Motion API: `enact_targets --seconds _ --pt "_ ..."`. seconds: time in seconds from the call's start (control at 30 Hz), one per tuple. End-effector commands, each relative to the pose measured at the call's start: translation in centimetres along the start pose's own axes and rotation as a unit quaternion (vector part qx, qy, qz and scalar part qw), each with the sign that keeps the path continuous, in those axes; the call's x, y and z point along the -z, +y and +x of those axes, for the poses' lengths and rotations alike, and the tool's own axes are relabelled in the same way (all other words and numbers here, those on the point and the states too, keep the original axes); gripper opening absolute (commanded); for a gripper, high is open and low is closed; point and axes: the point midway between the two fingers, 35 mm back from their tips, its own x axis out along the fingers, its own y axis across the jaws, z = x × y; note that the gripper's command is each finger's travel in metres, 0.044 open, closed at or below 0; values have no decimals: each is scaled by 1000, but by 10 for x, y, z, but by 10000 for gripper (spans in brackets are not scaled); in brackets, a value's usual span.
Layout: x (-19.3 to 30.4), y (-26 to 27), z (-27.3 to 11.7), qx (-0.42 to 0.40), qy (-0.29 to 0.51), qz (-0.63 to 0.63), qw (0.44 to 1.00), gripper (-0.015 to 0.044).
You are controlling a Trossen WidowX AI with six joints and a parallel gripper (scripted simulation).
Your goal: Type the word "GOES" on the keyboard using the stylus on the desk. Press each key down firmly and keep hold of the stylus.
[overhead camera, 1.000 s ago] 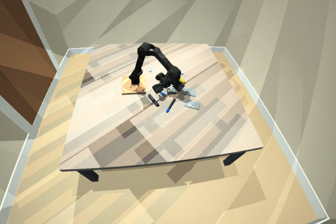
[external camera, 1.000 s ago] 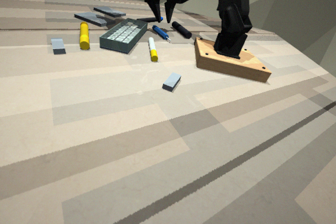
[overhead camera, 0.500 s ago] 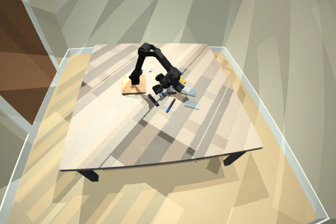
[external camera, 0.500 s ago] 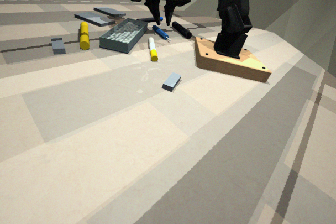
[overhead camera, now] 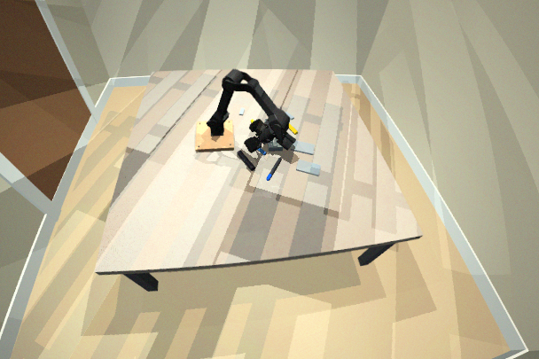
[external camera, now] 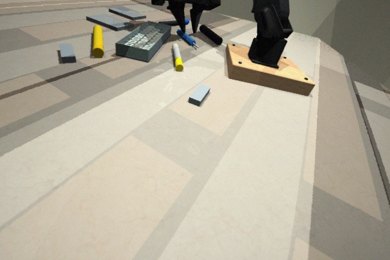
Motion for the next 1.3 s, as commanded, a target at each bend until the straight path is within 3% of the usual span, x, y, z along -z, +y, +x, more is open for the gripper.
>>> enact_targets --seconds 0.0,1.2,1.27 --pt "1 0 5 -1 -5 -2 1000 150" --pt "9 0 19 -1 -5 -2 1000 150" --pt "9 0 17 0 -2 0 1000 97"
